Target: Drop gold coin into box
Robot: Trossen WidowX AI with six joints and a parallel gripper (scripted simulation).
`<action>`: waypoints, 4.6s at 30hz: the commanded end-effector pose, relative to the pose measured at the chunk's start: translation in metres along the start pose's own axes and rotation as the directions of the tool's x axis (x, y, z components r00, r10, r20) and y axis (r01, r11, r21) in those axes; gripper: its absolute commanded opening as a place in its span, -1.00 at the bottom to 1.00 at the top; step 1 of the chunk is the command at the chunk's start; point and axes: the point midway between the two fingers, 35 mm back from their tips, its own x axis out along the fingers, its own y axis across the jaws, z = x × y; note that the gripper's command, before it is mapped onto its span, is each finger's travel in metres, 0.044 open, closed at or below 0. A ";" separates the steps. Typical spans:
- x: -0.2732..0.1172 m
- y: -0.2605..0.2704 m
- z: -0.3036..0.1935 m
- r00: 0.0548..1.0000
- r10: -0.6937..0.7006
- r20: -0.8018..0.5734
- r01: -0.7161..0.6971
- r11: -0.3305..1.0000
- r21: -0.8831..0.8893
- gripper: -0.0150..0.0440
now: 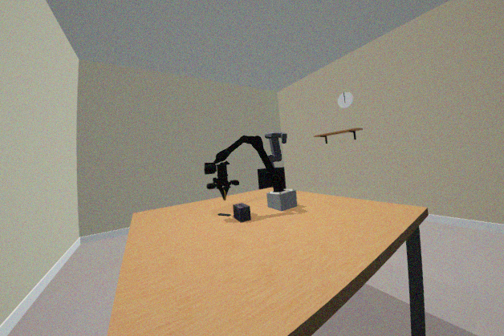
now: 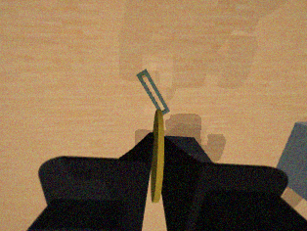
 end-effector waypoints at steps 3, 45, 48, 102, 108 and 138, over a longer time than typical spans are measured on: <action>-0.001 -0.005 -0.015 1.000 0.003 0.004 -0.003 1.000 0.005 -0.49; 0.001 -0.061 -0.106 1.000 -0.001 -0.003 0.001 1.000 0.005 -0.49; 0.002 -0.060 -0.105 1.000 -0.004 -0.005 0.004 1.000 0.002 -0.49; 0.017 -0.061 -0.106 1.000 -0.006 -0.007 0.007 1.000 0.009 -0.49; 0.021 -0.061 -0.106 1.000 -0.006 -0.007 0.007 1.000 0.005 -0.49; -0.042 -0.065 -0.105 1.000 -0.016 -0.005 0.016 1.000 0.006 1.00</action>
